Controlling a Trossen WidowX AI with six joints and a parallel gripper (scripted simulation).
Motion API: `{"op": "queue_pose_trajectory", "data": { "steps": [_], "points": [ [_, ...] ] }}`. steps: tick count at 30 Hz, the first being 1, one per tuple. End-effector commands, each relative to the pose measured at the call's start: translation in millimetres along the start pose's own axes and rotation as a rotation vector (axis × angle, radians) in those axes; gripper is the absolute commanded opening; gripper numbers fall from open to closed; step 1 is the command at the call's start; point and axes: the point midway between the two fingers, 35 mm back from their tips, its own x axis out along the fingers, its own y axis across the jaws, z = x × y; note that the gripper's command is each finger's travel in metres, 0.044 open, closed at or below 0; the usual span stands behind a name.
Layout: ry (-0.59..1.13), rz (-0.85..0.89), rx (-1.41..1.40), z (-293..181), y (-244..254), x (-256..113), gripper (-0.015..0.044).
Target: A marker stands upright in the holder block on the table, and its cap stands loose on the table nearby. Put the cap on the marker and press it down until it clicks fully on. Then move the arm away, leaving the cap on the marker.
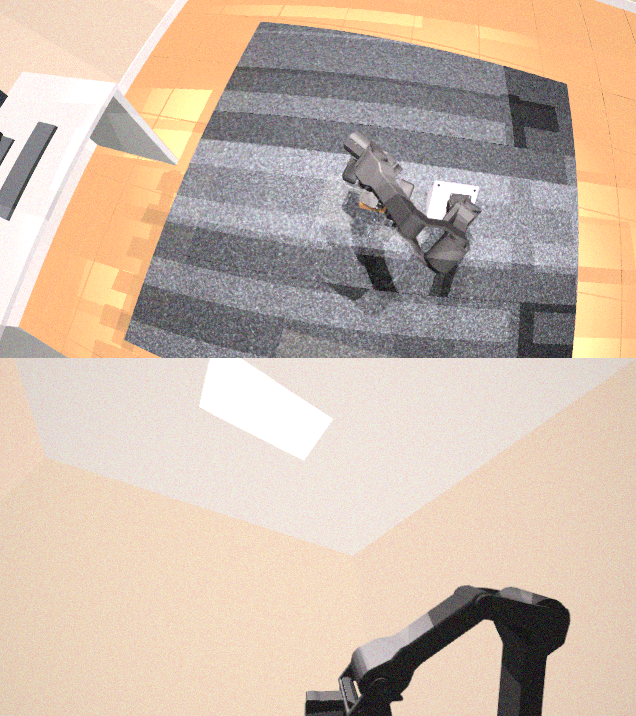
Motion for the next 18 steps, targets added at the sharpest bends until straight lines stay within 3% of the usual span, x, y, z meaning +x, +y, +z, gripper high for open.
{"op": "queue_pose_trajectory", "data": {
  "steps": [1, 15, 18],
  "points": [
    [0.000, 0.000, 0.000, 0.0, 0.0, 0.0, 0.0052],
    [0.000, 0.000, 0.000, 0.0, 0.0, 0.0, 0.0420],
    [0.000, 0.000, 0.000, 0.0, 0.0, 0.0, 0.0440]
  ]
}}
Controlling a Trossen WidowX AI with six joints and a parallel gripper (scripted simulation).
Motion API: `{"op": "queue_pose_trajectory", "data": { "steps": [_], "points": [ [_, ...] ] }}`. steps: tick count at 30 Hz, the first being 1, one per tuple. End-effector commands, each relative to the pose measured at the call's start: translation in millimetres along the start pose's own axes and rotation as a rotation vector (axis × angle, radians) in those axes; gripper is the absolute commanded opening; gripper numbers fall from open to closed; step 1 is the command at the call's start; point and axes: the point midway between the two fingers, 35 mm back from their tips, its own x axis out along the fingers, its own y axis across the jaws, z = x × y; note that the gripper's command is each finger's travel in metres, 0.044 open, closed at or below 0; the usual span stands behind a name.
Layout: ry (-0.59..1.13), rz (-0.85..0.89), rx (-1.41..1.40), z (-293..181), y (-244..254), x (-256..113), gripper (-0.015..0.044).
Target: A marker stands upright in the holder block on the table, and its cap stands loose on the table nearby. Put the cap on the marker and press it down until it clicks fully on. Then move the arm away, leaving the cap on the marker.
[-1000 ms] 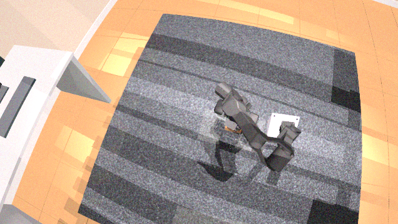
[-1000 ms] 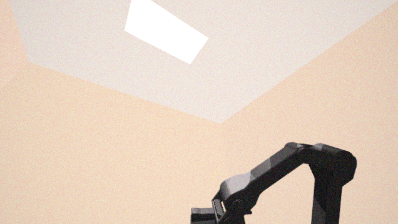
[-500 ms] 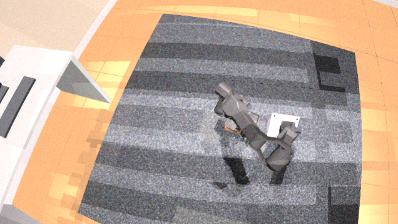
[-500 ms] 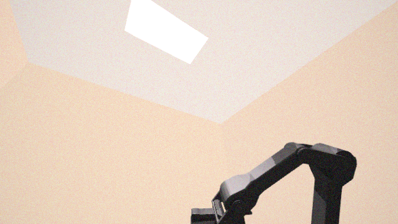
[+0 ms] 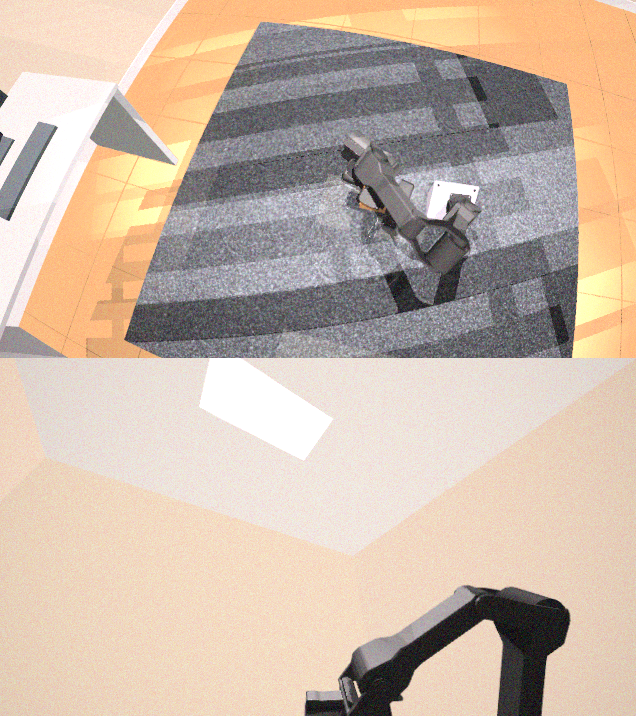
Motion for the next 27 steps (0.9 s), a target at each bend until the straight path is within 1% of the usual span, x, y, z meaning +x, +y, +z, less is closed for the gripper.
{"op": "queue_pose_trajectory", "data": {
  "steps": [1, 2, 5, 7, 12, 13, 15, 27],
  "points": [
    [0.000, 0.000, 0.000, 0, 0, -2, 0.0440],
    [0.002, -0.001, 0.000, 0, -1, -10, 0.0440],
    [0.004, -0.001, 0.001, -1, -3, -53, 0.0440],
    [0.003, 0.000, 0.001, -1, -1, -73, 0.0440],
    [0.003, 0.000, 0.001, -1, 0, -75, 0.0440],
    [0.003, 0.000, 0.017, -1, 0, -75, 0.0414],
    [0.002, 0.000, 0.144, -1, 0, -78, 0.0361],
    [0.001, 0.001, 1.313, 1, 0, -99, 0.0046]
  ]
}}
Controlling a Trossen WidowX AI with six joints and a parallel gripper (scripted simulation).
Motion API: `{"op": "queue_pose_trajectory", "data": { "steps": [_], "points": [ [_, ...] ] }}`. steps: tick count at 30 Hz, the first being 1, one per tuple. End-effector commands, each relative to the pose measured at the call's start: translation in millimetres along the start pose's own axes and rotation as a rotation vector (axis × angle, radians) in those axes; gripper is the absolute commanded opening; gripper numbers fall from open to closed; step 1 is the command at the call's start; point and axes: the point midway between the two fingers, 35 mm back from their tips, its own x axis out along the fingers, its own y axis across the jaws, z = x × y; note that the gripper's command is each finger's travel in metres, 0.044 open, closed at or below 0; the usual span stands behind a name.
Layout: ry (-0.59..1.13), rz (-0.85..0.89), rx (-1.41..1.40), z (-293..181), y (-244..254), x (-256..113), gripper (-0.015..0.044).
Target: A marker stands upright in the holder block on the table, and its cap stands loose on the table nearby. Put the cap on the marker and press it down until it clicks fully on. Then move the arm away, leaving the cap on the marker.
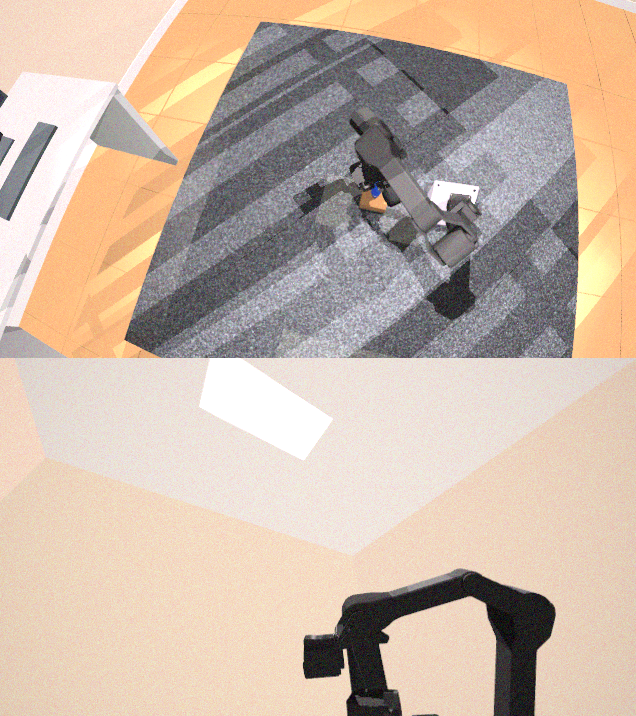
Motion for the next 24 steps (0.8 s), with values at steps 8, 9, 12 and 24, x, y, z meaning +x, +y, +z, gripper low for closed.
{"op": "queue_pose_trajectory", "data": {
  "steps": [8, 9, 12, 24],
  "points": [
    [0.000, -0.009, 0.692, 2.4, -0.9, -16.5, 0.0000],
    [0.000, -0.009, 0.692, 2.4, -0.9, -16.5, 0.0000],
    [0.000, -0.009, 0.692, 2.4, -0.9, -16.5, 0.0000],
    [0.000, -0.009, 0.692, 2.5, -1.0, -10.2, 0.0000]
  ]
}}
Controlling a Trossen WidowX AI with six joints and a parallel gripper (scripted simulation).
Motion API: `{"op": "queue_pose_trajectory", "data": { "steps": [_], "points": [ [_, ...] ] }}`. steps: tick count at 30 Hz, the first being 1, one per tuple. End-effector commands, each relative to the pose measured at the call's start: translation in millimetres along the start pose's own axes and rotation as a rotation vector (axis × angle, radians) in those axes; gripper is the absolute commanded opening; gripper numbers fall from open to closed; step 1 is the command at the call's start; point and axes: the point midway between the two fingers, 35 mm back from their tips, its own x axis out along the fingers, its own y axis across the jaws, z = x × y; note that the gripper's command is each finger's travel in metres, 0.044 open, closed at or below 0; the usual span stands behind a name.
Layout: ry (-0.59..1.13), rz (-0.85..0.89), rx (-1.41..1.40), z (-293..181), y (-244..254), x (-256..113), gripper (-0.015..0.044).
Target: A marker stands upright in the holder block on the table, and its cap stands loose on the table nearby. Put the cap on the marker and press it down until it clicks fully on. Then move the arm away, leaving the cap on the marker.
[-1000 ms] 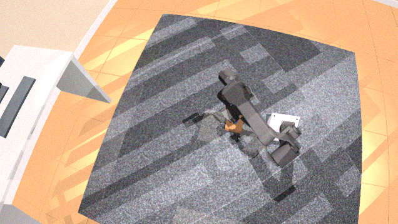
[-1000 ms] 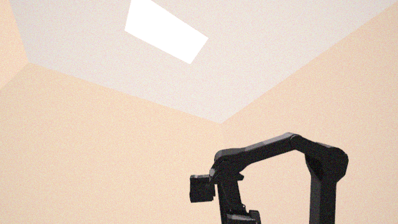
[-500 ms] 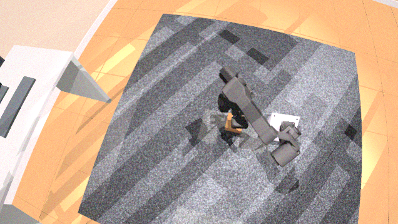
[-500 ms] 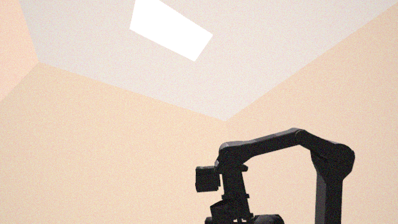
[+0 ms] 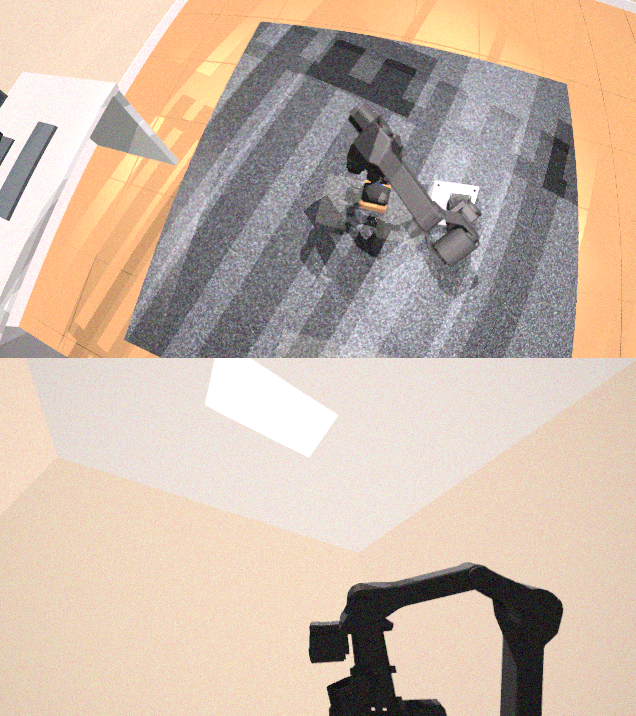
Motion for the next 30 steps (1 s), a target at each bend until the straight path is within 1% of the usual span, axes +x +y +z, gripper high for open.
{"op": "queue_pose_trajectory", "data": {
  "steps": [1, 23, 30],
  "points": [
    [0.002, 0.001, 0.007, 0, 0, 5, 0.0000],
    [0.001, 0.002, 0.006, 0, 0, 38, 0.0000],
    [-0.004, -0.005, 0.000, 2, 0, 33, 0.0000]
  ]
}}
